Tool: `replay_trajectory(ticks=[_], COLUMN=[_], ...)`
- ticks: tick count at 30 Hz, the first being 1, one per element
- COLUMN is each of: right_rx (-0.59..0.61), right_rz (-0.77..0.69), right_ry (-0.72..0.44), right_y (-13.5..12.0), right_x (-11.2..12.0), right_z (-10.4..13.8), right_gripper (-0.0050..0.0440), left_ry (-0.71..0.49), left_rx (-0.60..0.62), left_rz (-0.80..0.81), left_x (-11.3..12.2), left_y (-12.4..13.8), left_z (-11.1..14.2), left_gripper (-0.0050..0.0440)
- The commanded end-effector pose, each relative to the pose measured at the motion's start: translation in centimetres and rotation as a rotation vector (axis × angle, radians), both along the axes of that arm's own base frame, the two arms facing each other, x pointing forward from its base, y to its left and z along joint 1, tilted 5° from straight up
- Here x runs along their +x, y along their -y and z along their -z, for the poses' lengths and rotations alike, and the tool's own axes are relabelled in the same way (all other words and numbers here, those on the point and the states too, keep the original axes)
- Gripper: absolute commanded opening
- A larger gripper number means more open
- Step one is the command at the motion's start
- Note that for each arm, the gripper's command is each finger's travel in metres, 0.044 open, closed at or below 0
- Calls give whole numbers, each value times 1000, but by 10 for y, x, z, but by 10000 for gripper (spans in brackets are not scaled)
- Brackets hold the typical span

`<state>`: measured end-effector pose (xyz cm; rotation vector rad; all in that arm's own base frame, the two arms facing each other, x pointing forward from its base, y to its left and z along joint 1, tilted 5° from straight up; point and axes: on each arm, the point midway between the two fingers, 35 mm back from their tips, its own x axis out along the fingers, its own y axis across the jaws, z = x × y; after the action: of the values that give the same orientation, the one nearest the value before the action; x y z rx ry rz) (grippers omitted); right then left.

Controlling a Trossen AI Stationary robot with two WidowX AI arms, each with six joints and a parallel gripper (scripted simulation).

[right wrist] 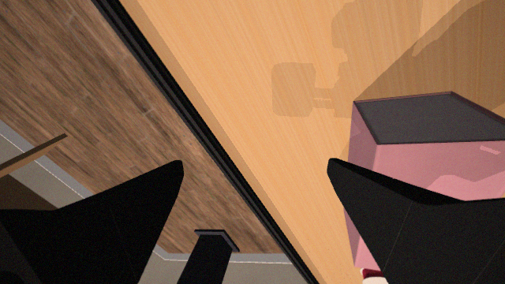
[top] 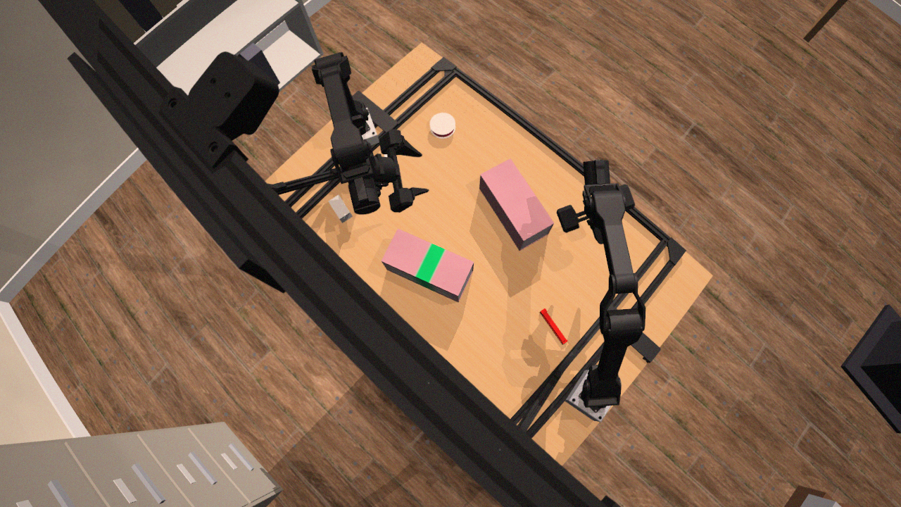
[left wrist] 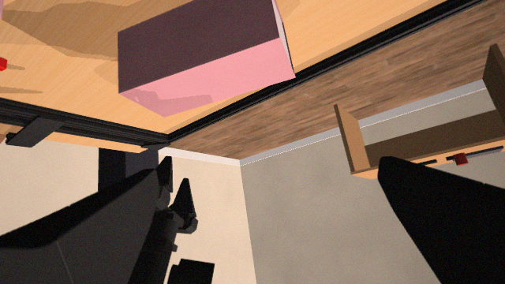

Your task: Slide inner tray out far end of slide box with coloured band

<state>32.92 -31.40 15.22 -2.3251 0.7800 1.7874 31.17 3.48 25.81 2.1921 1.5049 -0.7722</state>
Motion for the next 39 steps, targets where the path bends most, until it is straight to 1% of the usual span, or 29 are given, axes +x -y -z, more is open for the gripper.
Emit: replay_trajectory(ticks=[1,17,18,19,21,22,23,24,25,26,27,28,29,30,31,32,34,35,36,38,39], right_rx=[0,0,-2,-10,-39,-48,-58,-68,-79,-90,-102,-115,-128,-141,-154,-169,-169,-198,-215,-246,-263], right_rz=[0,0,-14,-57,-207,-247,-289,-332,-376,-421,-465,-509,-553,-597,-641,-684,-684,-769,-818,-900,-941], right_ry=[0,0,0,-2,-6,-7,-9,-10,-11,-12,-13,-15,-16,-17,-19,-20,-20,-23,-24,-27,-28], right_y=[0,0,-1,-4,-13,-16,-19,-22,-25,-28,-31,-35,-38,-41,-45,-48,-48,-55,-59,-66,-69], right_x=[0,0,1,4,15,18,21,24,27,30,33,36,39,42,45,47,47,52,55,60,62], right_z=[0,0,0,1,4,5,6,7,8,8,9,10,11,11,12,13,13,14,15,16,17], right_gripper=[440,440,416,392,344,320,320,296,296,272,272,248,248,224,224,200,200,176,152,152,128], left_ry=[0,0,-3,-11,-41,-49,-57,-65,-74,-82,-90,-99,-107,-115,-123,-131,-131,-146,-155,-170,-177], left_rx=[0,0,-3,-10,-38,-45,-53,-61,-69,-77,-86,-94,-102,-111,-119,-127,-127,-143,-153,-169,-177], left_rz=[0,0,2,7,25,30,35,40,46,52,58,64,69,75,81,87,87,100,107,119,125], left_x=[0,0,0,2,6,8,9,10,11,13,14,15,17,18,19,21,21,23,25,27,28], left_y=[0,0,0,1,5,6,7,9,10,11,12,13,15,16,17,18,18,21,22,25,26], left_z=[0,0,1,2,7,9,10,12,14,15,17,18,20,21,23,25,25,28,29,32,34], left_gripper=[440,440,416,392,344,320,320,296,296,272,272,248,248,224,224,200,200,176,152,152,128])
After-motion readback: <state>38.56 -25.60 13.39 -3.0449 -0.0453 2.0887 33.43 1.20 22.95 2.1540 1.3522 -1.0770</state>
